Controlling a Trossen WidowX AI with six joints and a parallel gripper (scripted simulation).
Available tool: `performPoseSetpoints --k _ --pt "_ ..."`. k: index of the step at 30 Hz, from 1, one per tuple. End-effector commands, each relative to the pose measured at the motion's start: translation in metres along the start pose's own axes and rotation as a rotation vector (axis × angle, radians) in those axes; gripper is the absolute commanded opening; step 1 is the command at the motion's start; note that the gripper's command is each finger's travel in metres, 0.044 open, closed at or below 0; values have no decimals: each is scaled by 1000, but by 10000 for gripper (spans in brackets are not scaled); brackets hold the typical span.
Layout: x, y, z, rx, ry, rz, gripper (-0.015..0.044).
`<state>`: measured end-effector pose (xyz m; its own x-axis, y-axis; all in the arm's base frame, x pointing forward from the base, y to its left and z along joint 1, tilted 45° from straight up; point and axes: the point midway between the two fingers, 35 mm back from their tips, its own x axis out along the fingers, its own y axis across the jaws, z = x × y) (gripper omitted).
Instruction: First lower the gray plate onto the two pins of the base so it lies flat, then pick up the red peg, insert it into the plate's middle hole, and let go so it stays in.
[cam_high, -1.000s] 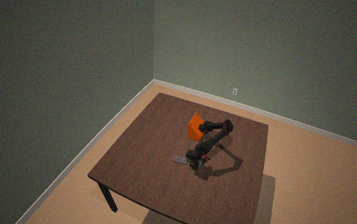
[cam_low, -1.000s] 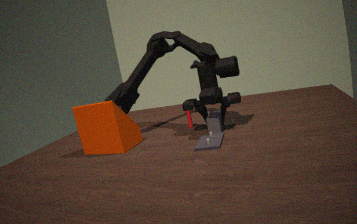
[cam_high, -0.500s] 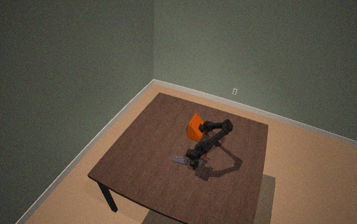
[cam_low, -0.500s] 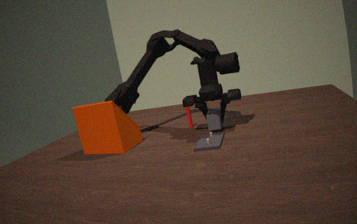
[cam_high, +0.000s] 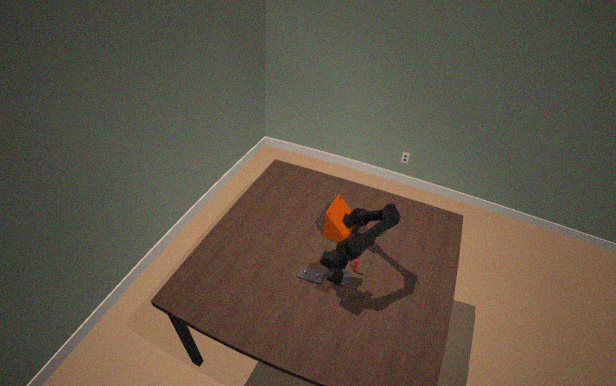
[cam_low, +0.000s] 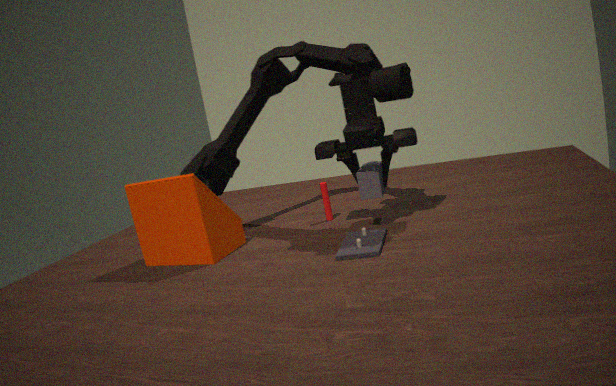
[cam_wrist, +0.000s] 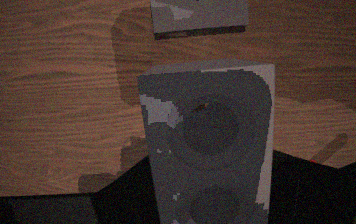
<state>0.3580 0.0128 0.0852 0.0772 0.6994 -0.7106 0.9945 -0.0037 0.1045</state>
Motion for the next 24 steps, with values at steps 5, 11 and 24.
performPoseSetpoints --k 5,11,24 --pt "-27 2 1 -5 -6 3 0" --pt "-46 2 1 -5 -5 3 0" --pt "-75 -1 1 -5 0 2 0"
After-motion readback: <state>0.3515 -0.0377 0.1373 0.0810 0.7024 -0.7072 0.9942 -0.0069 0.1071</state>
